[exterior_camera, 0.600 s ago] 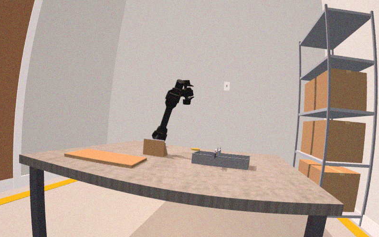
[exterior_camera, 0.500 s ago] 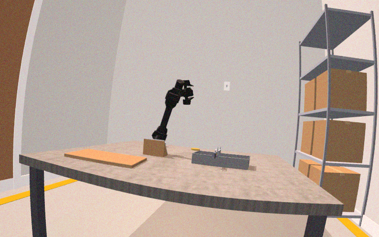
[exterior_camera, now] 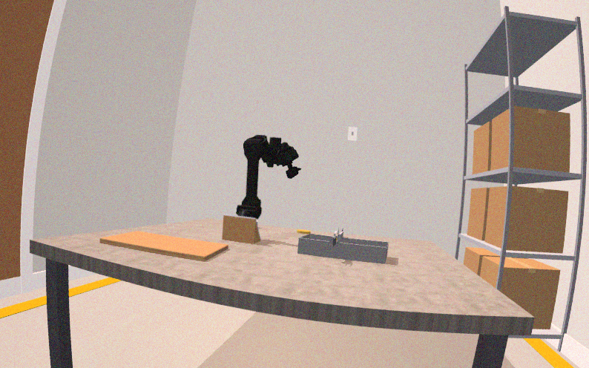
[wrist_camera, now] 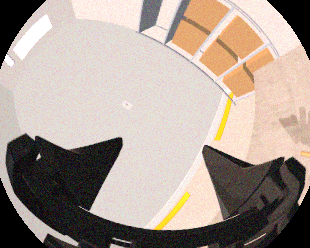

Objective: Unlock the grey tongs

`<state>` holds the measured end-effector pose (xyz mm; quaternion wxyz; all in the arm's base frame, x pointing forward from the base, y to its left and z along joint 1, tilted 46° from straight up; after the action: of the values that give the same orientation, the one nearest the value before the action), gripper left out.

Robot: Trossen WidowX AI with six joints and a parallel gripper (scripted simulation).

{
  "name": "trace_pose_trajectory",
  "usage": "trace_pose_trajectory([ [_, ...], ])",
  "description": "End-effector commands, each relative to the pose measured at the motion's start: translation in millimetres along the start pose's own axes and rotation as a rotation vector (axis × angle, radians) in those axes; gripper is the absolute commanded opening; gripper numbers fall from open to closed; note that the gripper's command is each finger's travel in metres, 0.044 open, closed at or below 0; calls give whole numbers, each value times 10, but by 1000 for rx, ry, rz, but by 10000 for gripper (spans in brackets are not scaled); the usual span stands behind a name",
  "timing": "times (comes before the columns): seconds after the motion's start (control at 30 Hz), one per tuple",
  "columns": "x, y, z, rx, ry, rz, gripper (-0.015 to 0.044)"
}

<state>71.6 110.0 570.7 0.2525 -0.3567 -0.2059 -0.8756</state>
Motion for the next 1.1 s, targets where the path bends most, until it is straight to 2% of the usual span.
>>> trace_pose_trajectory([
  [0.0,-297,-232,234,50,-95,-156,440],
  [0.23,-1124,-379,609,122,-334,-406,440],
  [0.5,-2160,-123,811,198,-639,-586,440],
  [0.83,-3149,504,625,231,-966,-635,440],
  [1.07,-3906,1195,132,236,-1286,-533,440],
])
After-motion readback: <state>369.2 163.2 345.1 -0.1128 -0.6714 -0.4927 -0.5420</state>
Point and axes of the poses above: the point midway between the two fingers, 35 mm back from their tips, its own z axis out along the fingers, its own x axis across the jaws, y = z × x, the point moved 2 cm from there along -z, back along the fingers, and after that the axes turned 11 degrees about -z, right-handed, at the moved point
